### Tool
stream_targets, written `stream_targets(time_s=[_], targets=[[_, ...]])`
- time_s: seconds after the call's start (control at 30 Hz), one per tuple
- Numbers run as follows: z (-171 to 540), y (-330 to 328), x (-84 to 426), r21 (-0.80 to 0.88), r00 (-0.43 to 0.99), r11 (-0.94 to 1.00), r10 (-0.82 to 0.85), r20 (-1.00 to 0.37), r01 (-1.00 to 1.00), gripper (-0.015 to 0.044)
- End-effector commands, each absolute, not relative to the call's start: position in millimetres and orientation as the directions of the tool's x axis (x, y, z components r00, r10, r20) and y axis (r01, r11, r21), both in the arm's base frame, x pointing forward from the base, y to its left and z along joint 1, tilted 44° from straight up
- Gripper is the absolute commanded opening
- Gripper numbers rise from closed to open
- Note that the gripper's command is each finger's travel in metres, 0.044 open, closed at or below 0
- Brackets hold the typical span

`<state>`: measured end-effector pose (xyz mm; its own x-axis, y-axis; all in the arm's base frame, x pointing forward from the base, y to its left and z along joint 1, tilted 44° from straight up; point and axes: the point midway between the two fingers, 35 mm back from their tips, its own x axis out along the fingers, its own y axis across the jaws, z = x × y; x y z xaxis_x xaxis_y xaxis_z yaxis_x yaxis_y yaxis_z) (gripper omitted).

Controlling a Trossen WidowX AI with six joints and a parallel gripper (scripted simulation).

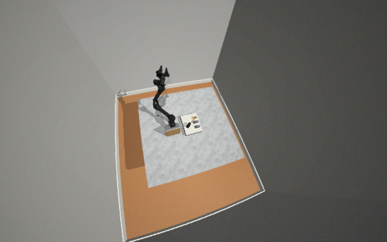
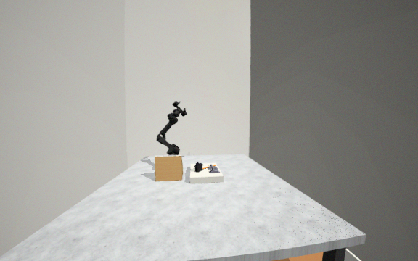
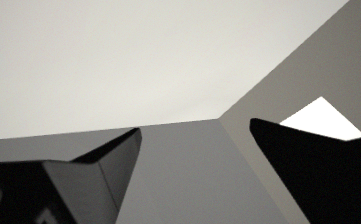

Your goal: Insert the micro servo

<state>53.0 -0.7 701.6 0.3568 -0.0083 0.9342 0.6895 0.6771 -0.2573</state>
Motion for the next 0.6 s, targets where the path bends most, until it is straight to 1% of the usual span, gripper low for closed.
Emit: stream_targets(time_s=[0.0, 0.2, 0.5, 0.57], targets=[[698.3, -8.4, 63.7, -0.268, 0.385, 0.676, -0.024, 0.923, 0.686, 0.044], [689.0, -28.2, 90.5, -0.297, 0.455, 0.67, -0.068, 0.888, 0.68, 0.044], [646.2, -87.4, 167.4, -0.397, 0.649, 0.649, -0.201, 0.734, 0.649, 0.044], [638.8, -94.7, 176.9, -0.419, 0.671, 0.636, -0.218, 0.708, 0.648, 0.044]])
